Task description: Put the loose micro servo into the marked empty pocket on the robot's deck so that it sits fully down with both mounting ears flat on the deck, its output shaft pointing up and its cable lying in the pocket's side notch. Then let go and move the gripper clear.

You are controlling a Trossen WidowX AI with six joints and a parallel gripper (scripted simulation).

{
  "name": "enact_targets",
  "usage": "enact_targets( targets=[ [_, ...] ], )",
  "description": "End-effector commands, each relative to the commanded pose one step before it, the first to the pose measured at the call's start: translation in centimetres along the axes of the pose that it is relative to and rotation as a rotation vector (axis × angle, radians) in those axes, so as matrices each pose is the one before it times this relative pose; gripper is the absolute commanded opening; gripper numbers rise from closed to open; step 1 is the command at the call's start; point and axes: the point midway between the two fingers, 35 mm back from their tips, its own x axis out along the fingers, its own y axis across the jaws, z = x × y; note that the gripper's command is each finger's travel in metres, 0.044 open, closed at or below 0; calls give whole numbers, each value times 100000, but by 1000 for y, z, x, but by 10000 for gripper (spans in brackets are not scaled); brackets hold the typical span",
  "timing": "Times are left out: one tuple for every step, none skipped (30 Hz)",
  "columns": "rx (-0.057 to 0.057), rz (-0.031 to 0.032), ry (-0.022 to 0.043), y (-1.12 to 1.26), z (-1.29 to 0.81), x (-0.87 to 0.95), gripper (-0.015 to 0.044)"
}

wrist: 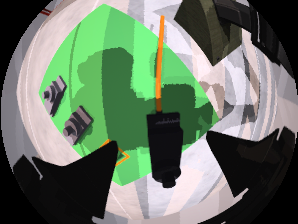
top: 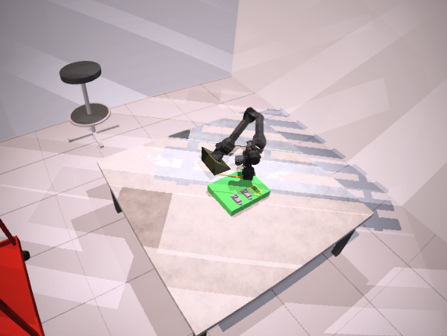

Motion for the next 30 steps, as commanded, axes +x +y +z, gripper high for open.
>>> enact_targets(
  targets=[
    [435,-108,369,-47,-46,284,414],
    [0,0,0,0,0,0,387],
    [0,0,0,0,0,0,361],
    [0,0,0,0,0,0,335],
    [0,0,0,0,0,0,309],
    [0,0,0,0,0,0,282],
    [0,0,0,0,0,0,256],
    [0,0,0,0,0,0,230],
    [0,0,0,0,0,0,204],
    [0,0,0,0,0,0,177],
    [0,0,0,0,0,0,151],
    [0,0,0,0,0,0,125],
    [0,0,0,0,0,0,118],
    [0,0,0,0,0,0,112],
    [0,0,0,0,0,0,105],
    [0,0,0,0,0,0,98],
    [0,0,0,0,0,0,92],
    [2,7,-9,6,-1,-81,65],
    [4,11,-15,9,-1,-144,39],
    [6,14,-21,12,-1,-214,13],
    [7,15,-25,11,1,-294,0],
    [9,11,-25,-7,4,-382,0],
    [10,2,-20,-44,7,-475,0],
    [8,-14,-7,-87,1,-549,0],
    [5,-24,7,-103,-6,-473,0],
    [2,-20,10,-81,-13,-287,0],
    [0,-7,6,-25,-35,-96,0],
    [-1,1,1,19,-24,0,0],
    [-2,2,2,39,-47,0,0],
    [-2,1,2,28,-50,0,0]
  ],
)
